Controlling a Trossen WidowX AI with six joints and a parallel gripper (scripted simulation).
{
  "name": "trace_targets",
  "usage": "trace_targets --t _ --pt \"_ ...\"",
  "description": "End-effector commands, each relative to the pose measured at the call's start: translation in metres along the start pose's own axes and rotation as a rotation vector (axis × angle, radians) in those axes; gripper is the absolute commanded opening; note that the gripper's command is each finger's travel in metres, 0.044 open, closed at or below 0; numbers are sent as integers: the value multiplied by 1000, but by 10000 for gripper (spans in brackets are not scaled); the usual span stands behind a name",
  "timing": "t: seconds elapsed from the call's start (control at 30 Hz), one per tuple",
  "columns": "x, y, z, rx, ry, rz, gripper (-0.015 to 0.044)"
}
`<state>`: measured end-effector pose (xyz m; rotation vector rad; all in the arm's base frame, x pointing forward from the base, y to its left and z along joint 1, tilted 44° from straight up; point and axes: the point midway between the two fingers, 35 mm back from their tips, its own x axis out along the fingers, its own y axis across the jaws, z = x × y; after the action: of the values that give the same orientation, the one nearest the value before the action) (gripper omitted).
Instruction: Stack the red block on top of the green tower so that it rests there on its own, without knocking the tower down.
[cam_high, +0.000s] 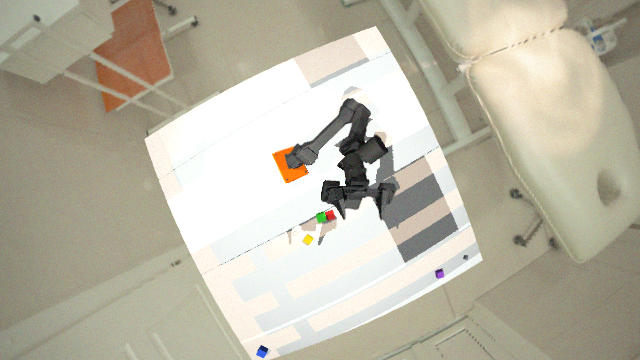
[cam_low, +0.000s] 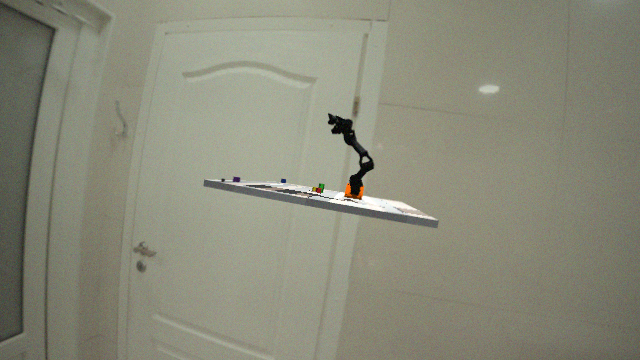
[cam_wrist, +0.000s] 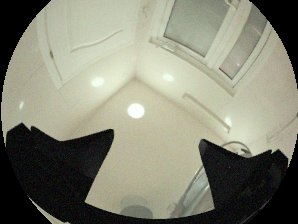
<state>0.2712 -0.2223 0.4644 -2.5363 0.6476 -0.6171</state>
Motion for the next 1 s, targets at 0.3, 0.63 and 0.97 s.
trace_targets --t 0.3,0.63,0.97 --pt "1 29 203 327 -776 209 440" --pt "-98 32 331 562 -1419 566 440" --pt "-217 10 371 714 -1949 1125 440"
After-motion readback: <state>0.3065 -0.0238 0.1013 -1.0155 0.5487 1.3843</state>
